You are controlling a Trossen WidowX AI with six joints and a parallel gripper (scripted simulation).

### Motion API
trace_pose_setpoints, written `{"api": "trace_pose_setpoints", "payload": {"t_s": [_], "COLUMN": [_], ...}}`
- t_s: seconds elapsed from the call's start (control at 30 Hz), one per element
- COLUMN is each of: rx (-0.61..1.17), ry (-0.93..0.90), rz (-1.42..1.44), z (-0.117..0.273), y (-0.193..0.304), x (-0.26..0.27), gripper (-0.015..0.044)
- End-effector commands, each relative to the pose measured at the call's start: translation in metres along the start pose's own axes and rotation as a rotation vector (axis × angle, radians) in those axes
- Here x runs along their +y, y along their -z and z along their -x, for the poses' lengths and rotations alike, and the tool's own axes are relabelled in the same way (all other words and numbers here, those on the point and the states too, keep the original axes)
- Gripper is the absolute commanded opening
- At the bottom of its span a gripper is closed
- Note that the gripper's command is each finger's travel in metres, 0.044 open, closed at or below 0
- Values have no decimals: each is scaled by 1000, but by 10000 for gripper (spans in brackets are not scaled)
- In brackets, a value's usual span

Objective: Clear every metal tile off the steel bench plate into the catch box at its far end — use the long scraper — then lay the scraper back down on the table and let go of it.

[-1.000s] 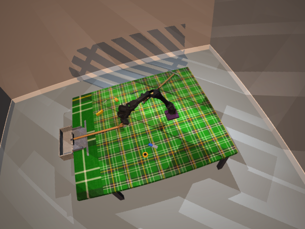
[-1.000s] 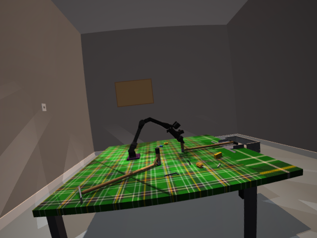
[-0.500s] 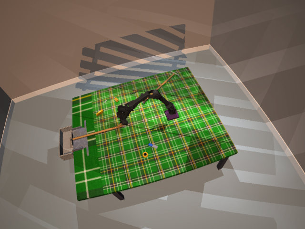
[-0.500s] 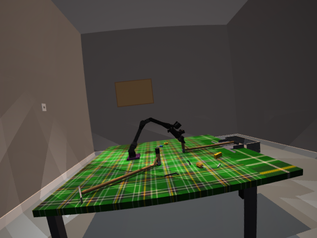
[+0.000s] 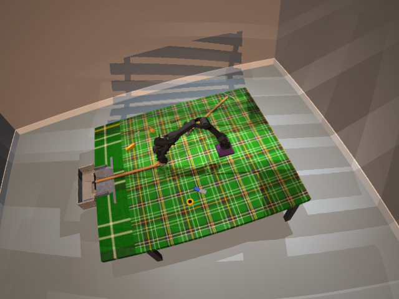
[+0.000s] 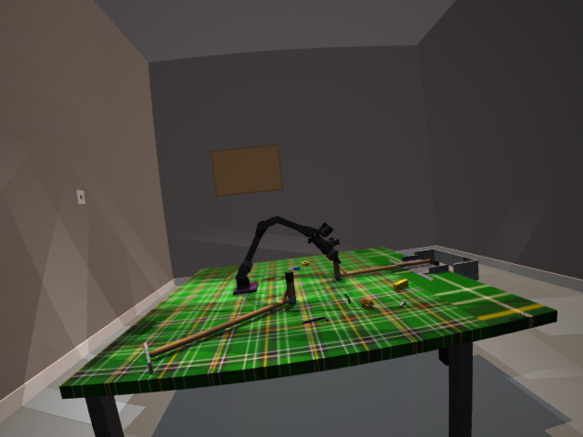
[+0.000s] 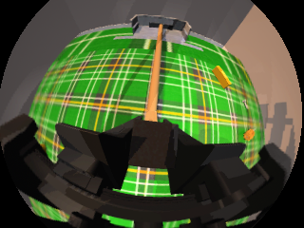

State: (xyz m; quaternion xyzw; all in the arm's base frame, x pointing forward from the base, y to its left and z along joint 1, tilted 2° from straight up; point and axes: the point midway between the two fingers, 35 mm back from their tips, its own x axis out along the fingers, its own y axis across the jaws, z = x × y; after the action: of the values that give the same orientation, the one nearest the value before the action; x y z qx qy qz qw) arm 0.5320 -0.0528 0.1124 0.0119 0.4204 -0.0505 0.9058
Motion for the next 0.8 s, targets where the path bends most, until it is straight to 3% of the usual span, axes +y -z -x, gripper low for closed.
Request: {"api": "trace_pose_setpoints", "payload": {"t_s": [0.0,0.77], "rx": [-3,-4], "ry": [1,1], "rz": [-1,-2], "z": [7,33], "y": [2,21], "x": [0,0], "gripper": [0,0]}}
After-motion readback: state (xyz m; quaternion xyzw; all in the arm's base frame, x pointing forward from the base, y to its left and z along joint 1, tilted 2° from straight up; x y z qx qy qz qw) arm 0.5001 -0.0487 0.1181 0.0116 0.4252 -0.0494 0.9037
